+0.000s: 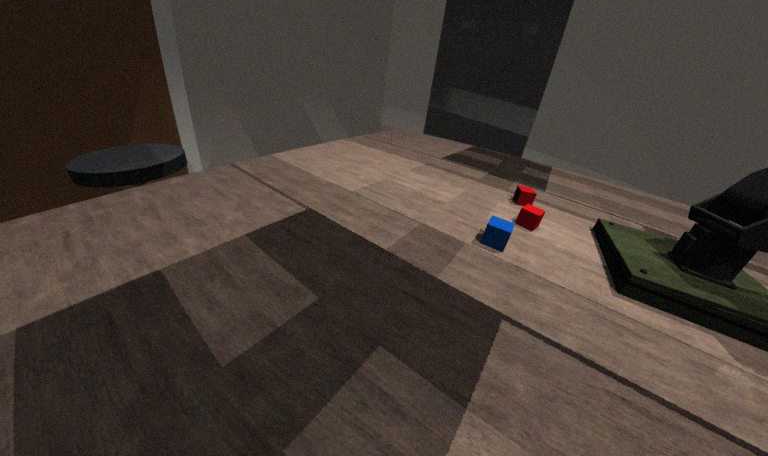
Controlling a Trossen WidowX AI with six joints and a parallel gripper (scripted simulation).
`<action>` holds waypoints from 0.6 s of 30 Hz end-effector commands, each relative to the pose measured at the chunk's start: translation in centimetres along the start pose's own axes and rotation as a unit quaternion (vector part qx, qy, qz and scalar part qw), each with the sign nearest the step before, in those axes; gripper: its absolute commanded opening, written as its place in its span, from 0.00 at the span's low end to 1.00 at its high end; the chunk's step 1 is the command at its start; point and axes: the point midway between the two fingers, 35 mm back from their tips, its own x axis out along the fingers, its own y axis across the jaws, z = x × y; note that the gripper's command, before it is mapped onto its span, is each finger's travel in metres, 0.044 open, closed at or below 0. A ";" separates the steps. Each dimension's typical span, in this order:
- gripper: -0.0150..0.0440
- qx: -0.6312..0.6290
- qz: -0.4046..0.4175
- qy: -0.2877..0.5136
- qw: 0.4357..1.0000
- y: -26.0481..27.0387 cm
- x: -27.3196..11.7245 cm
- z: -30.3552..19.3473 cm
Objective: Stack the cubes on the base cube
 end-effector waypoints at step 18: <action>0.70 0.221 0.167 -0.068 0.958 2.6 12.0 14.6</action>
